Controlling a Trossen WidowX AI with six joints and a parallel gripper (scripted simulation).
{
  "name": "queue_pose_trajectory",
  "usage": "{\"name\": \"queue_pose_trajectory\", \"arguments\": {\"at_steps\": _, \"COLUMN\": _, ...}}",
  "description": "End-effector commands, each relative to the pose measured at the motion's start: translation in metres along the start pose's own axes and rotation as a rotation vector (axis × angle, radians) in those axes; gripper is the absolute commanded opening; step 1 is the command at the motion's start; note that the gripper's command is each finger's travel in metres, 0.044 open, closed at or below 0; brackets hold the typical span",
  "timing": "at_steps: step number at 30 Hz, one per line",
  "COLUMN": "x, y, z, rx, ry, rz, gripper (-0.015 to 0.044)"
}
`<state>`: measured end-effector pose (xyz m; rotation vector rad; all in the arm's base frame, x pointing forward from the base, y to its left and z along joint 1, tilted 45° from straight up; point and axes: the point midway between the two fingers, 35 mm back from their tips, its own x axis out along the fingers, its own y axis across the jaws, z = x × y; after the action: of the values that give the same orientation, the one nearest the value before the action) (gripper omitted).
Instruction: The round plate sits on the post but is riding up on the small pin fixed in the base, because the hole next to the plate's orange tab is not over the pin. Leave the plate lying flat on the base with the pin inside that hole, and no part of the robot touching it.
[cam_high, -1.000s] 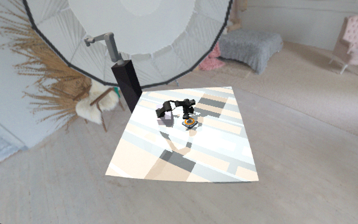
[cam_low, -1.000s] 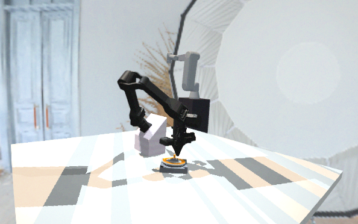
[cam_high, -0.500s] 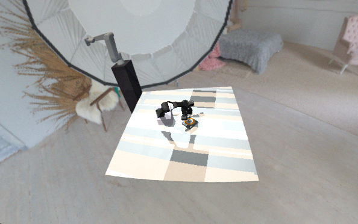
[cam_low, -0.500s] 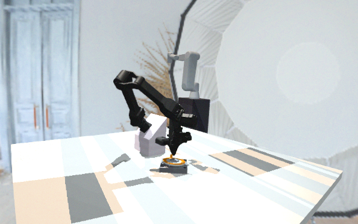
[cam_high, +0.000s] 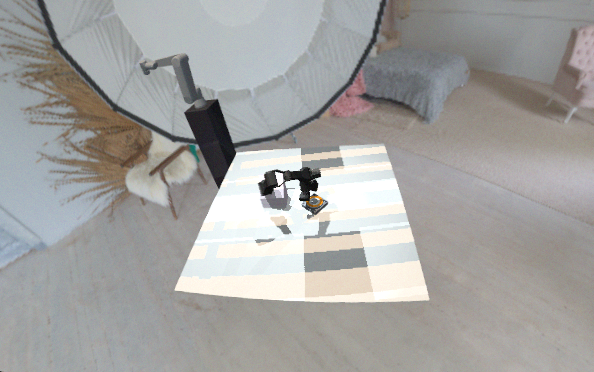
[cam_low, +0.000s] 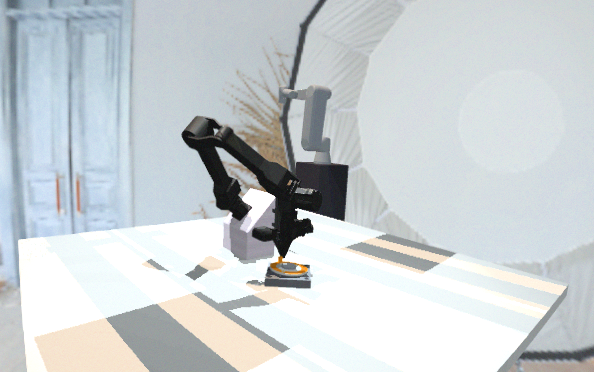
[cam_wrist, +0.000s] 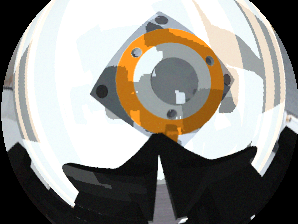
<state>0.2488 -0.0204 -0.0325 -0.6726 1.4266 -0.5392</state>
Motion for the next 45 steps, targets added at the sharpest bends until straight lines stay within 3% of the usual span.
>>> {"name": "queue_pose_trajectory", "arguments": {"at_steps": 1, "x": -0.001, "y": -0.006, "z": -0.002, "rx": -0.002, "ry": -0.002, "rz": -0.005, "gripper": 0.0}}
{"name": "queue_pose_trajectory", "arguments": {"at_steps": 45, "x": -0.008, "y": -0.047, "z": 0.008, "rx": -0.002, "ry": -0.002, "rz": -0.006, "gripper": 0.0}}
